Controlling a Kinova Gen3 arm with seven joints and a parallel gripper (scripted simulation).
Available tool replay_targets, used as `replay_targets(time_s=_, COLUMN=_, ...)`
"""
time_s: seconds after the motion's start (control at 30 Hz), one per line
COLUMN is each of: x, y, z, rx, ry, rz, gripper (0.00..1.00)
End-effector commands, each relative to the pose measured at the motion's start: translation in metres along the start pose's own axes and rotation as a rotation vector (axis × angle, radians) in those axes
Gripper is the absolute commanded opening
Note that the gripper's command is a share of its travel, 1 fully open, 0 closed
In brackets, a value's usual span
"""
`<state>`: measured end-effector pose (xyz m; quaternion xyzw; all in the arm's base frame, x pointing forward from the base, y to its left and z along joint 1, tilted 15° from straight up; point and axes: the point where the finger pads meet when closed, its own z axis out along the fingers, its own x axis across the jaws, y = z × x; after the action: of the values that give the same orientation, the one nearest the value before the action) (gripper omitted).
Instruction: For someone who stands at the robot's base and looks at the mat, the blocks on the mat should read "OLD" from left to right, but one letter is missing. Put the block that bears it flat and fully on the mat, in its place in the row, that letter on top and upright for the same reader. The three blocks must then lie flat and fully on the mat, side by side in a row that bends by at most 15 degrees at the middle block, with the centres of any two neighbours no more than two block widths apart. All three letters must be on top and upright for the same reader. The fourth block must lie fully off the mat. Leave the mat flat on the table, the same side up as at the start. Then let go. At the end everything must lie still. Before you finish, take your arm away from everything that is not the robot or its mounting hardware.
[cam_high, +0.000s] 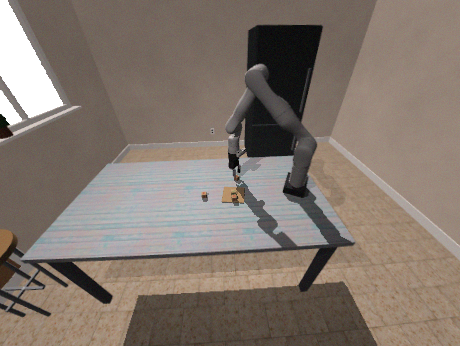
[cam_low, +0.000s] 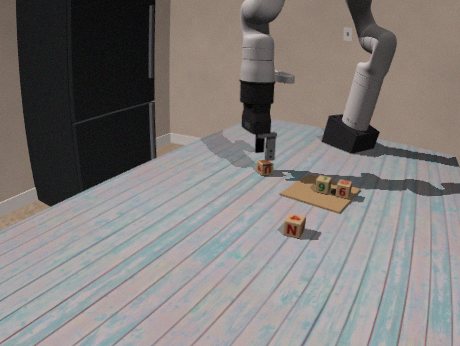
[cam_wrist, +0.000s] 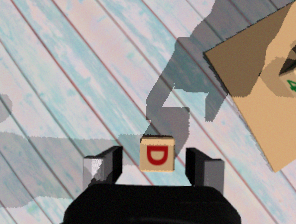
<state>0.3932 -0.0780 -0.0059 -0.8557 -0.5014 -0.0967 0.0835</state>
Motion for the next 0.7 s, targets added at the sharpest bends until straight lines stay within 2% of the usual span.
replay_targets(time_s=0.0, x=0.0023, y=-0.0031, z=0.0037, rx=0.006, ry=0.002, rz=-0.005, gripper=1.0)
replay_targets(time_s=0.67, x=0.0025, y=-0.0024, z=0.0053, rx=0.004, ry=0.002, rz=-0.006, gripper=1.0)
